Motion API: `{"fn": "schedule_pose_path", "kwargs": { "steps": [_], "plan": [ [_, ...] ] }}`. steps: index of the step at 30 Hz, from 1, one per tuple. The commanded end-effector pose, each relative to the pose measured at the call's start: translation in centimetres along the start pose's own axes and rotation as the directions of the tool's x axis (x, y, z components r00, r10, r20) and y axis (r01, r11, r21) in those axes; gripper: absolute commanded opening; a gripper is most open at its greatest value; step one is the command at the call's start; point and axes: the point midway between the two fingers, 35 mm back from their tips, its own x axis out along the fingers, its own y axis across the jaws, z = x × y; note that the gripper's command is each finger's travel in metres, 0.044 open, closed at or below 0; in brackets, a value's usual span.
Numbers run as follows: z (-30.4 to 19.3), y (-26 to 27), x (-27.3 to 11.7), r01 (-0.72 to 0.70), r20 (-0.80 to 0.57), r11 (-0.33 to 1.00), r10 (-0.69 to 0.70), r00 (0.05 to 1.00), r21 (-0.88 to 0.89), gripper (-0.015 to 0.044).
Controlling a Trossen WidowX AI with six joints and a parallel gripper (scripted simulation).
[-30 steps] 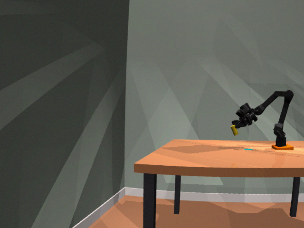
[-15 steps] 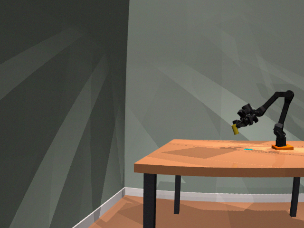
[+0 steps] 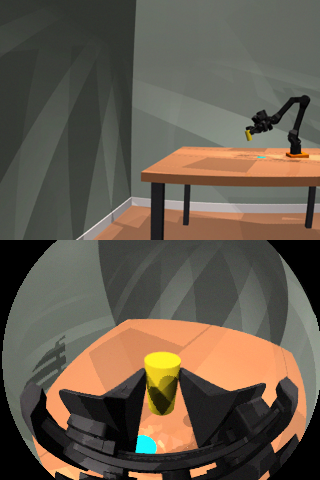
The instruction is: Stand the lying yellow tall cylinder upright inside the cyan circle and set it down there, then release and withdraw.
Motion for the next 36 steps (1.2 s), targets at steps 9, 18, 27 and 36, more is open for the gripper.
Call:
{"fn": "schedule_pose_path", "kwargs": {
  "steps": [9, 18, 27, 36],
  "plan": [
    [0.0, 0.4, -0.8, -0.022, 0.044, 1.0, 0.023, 0.999, -0.018, 0.0105],
    [-0.1, 0.8, -1.3, -0.037, 0.072, 0.999, 0.04, 0.997, -0.034, 0.0105],
    [-0.2, 1.2, -1.9, -0.053, 0.096, 0.997, 0.057, 0.994, -0.052, 0.0105],
    [-0.4, 1.7, -2.5, -0.068, 0.117, 0.995, 0.076, 0.99, -0.072, 0.0105]
  ]
}}
